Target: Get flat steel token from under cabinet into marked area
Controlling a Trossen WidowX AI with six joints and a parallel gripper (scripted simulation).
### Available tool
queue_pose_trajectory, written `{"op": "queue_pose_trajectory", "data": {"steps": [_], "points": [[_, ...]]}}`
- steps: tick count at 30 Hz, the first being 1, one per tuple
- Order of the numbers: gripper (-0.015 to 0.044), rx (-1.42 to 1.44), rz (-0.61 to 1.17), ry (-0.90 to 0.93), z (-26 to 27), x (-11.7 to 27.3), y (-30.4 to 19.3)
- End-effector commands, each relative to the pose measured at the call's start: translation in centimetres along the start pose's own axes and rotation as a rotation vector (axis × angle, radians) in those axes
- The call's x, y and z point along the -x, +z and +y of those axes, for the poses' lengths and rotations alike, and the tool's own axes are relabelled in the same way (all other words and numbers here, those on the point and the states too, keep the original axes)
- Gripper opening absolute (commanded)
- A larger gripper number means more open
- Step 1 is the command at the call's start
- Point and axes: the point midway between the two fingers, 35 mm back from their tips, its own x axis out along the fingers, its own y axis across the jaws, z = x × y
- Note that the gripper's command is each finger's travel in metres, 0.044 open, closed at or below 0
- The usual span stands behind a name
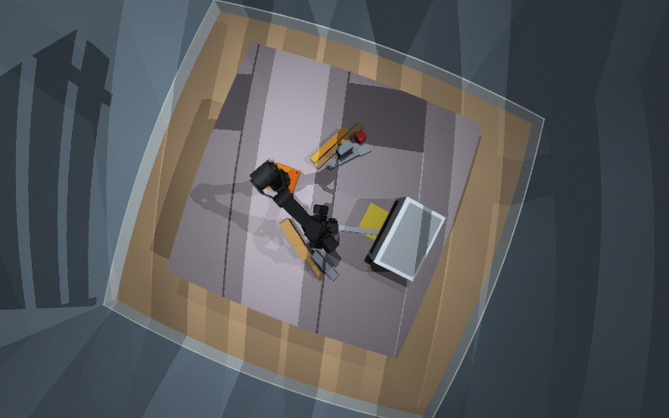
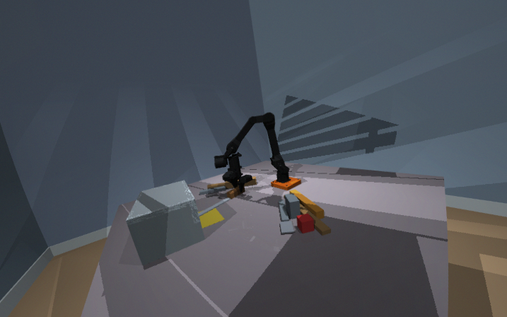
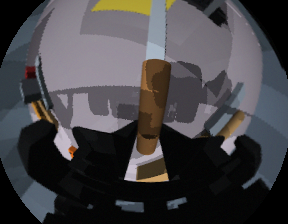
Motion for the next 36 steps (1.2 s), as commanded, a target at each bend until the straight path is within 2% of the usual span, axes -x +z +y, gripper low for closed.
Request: {"op": "queue_pose_trajectory", "data": {"steps": [1, 26, 33, 36], "points": [[0.0, 0.0, 0.003, 0.001, 0.0, -0.1, -0.9], [0.0, 0.001, 0.004, 0.0, -1.2, 0.3, -2.1], [0.0184, 0.002, 0.005, 0.002, -0.9, 0.2, -2.0], [0.02, 0.002, 0.004, 0.002, -0.9, 0.2, -2.0]]}}
